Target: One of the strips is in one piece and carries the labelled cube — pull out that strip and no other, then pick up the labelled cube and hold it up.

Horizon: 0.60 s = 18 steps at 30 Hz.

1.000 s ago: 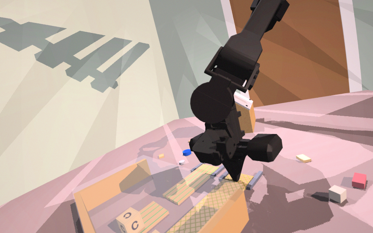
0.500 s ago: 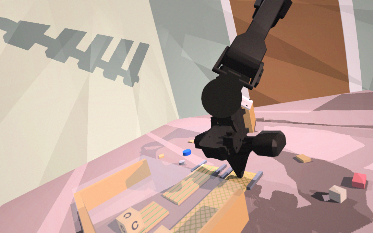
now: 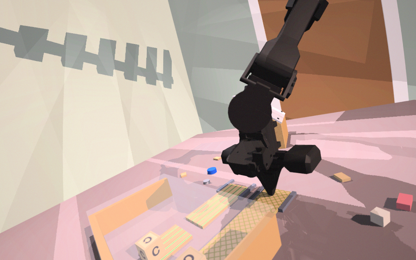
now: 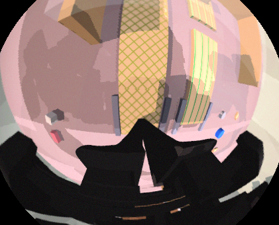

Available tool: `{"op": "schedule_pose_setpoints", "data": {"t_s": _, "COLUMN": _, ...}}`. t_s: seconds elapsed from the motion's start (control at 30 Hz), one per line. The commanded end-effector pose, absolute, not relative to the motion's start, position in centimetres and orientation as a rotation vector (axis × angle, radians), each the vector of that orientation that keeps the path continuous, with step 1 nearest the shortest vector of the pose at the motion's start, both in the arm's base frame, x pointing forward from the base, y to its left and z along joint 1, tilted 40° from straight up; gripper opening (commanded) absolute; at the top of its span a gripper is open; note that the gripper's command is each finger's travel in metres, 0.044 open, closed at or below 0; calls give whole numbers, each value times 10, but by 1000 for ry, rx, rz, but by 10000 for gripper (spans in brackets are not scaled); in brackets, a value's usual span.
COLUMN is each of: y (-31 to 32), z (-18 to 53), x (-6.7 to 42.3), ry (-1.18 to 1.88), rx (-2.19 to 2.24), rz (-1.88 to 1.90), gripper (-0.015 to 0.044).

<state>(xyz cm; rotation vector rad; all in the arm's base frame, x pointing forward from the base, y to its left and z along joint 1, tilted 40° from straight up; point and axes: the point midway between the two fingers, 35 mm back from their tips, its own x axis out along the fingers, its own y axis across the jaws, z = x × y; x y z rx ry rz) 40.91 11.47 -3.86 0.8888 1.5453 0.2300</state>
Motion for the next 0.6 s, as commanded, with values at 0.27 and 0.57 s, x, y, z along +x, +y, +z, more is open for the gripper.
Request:
{"op": "schedule_pose_setpoints", "data": {"t_s": 0.27, "y": 119, "z": -38, "x": 404, "ry": 1541, "rx": 887, "rz": 237, "gripper": 0}}
{"op": "schedule_pose_setpoints", "data": {"t_s": 0.57, "y": 127, "z": -39, "x": 392, "ry": 1542, "rx": 887, "rz": 237, "gripper": 0}}
